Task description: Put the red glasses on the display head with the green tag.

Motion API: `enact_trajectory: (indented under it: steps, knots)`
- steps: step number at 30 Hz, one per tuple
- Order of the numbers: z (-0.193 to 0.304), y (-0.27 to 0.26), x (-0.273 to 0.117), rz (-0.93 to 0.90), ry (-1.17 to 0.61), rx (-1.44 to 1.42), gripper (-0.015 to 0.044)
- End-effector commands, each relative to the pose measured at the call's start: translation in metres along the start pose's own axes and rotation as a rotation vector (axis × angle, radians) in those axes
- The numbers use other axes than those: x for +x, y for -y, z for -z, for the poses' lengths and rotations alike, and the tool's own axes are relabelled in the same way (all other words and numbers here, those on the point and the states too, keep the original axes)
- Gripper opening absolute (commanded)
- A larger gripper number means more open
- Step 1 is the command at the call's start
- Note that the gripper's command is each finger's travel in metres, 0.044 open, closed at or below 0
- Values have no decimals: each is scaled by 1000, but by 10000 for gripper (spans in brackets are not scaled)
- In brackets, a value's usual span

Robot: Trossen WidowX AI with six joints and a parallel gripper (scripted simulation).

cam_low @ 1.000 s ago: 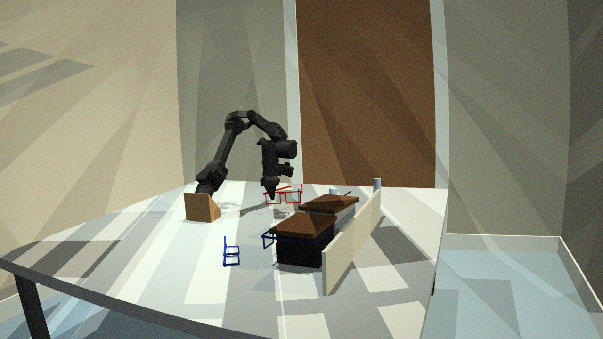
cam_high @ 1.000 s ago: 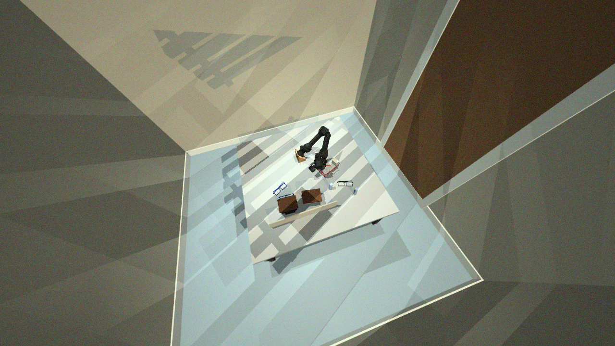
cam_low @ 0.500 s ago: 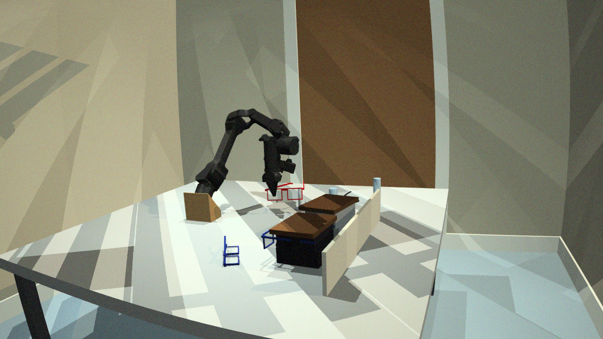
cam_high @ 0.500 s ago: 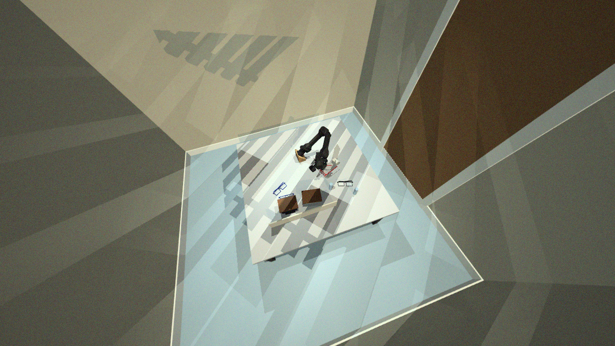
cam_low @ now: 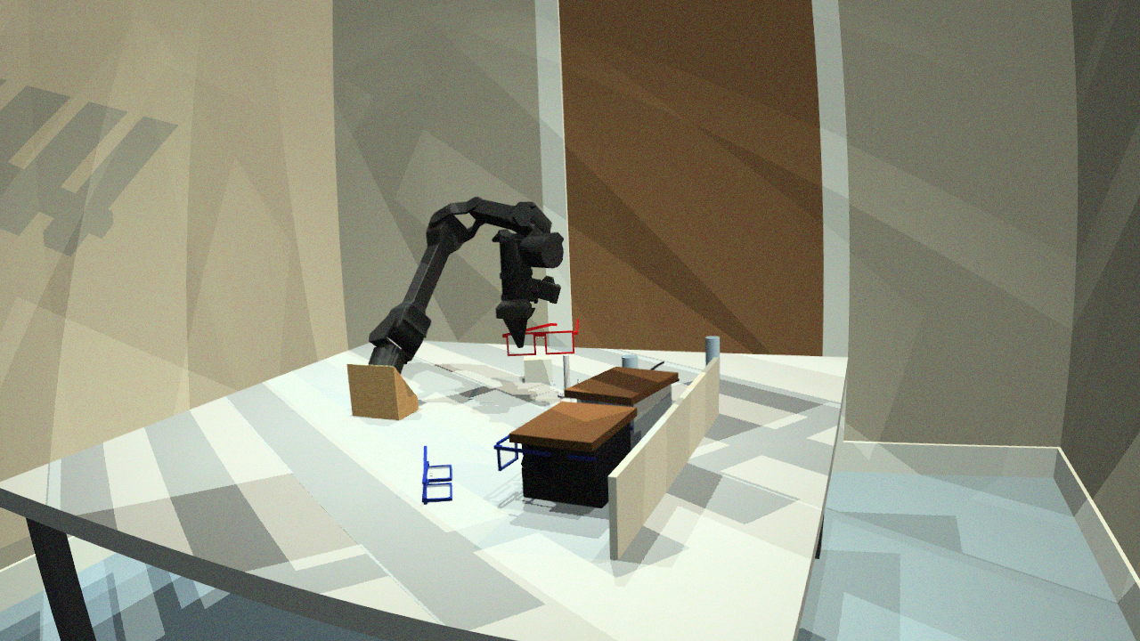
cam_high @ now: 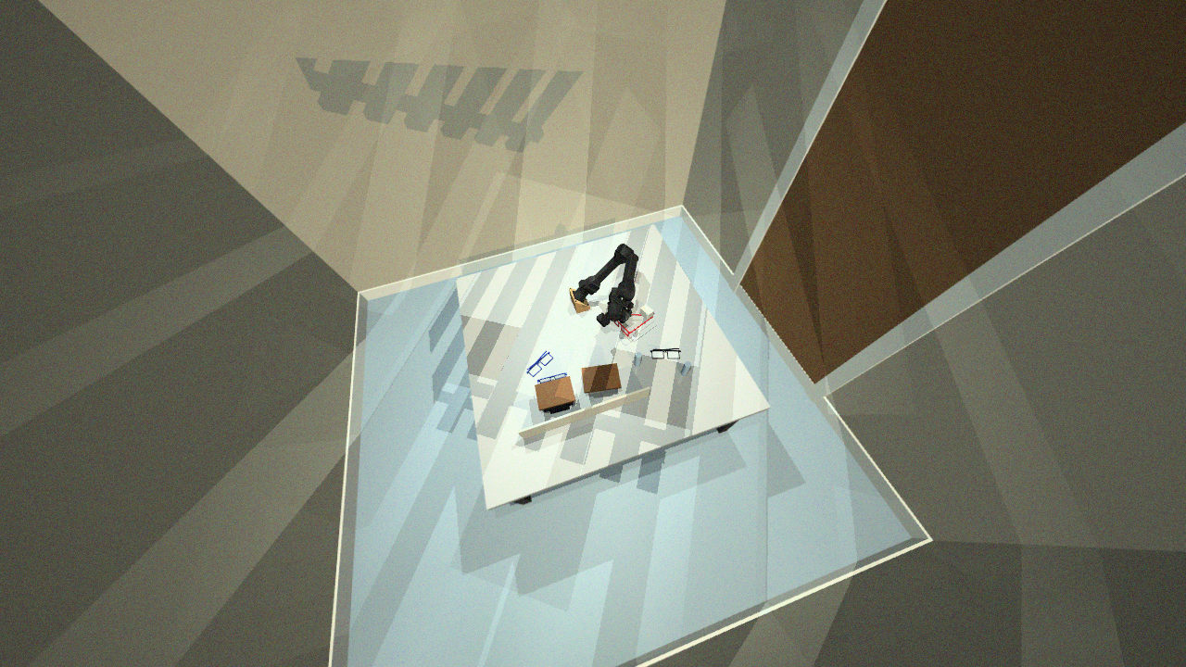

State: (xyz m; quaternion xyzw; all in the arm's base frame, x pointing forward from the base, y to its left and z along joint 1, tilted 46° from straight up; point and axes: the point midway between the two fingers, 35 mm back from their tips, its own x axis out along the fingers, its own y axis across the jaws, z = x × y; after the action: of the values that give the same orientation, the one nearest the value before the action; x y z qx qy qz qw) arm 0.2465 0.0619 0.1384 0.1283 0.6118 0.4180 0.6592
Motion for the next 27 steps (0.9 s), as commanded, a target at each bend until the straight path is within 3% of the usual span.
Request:
enact_trajectory:
  steps: [1,19,27]
  knots:
    - [-5,-2,-1,2,-6,55,0]
    - [-41,-40,-1,0,-4,478,0]
    - [-43,-41,7,0,-4,494,0]
